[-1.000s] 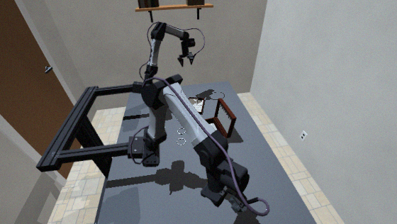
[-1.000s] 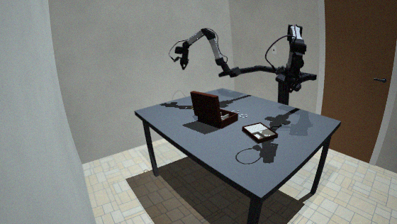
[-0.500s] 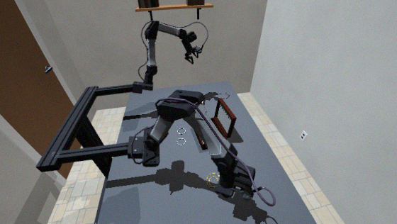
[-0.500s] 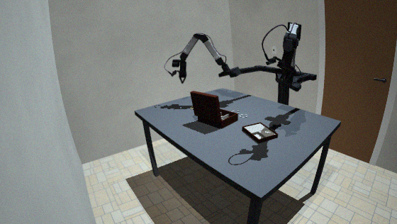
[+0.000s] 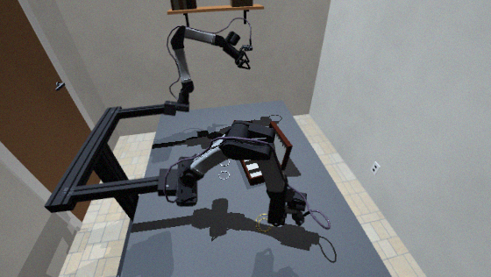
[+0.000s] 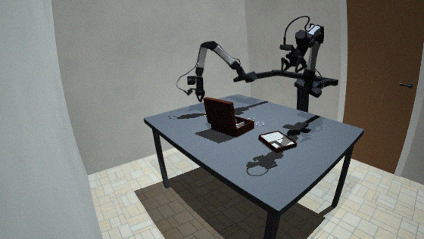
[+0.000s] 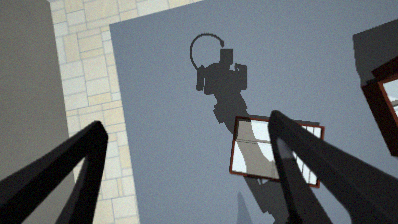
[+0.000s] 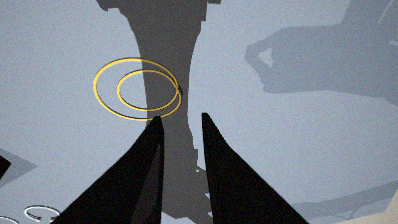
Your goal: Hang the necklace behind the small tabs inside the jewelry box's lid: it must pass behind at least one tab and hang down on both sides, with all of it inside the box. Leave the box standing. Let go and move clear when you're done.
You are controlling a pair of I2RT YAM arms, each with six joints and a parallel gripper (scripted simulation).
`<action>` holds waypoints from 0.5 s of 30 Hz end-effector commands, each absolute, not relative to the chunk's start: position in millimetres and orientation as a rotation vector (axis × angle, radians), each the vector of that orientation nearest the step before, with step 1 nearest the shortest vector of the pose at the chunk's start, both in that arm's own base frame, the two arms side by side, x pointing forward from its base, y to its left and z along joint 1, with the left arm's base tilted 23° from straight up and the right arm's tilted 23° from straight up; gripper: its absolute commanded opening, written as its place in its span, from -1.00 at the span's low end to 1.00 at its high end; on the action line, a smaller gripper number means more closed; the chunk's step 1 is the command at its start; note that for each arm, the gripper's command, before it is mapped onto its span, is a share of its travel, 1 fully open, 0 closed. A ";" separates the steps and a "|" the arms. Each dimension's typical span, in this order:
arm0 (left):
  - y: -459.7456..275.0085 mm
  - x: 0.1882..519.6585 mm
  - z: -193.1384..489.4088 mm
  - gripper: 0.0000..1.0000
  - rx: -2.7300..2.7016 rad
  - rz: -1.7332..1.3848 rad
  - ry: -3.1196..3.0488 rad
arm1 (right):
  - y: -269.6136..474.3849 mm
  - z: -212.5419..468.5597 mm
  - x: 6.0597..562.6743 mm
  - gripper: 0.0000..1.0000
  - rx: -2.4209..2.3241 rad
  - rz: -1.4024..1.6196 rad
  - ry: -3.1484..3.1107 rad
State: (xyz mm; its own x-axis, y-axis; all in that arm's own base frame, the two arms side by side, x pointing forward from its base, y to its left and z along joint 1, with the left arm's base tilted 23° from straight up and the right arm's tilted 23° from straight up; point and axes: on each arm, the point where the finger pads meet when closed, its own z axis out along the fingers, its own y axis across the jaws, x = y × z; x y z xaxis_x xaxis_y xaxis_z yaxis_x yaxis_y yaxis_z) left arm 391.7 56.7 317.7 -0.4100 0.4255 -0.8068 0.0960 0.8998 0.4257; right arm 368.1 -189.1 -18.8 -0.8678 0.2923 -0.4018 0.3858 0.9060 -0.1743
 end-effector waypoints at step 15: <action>-2.2 374.7 410.3 1.00 -0.063 -0.035 1.518 | -103.3 -109.8 380.1 -0.51 0.223 -0.390 2.758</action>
State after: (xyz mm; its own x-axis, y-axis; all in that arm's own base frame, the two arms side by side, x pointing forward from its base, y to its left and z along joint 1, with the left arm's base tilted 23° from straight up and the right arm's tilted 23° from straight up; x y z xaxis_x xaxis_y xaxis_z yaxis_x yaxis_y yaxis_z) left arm 380.7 -0.2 384.3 -0.0570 0.0147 -0.9983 0.0026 0.9999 0.0146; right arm 376.2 -108.2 -102.8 -0.9329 0.1205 -0.3394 0.2040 0.9535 -0.2220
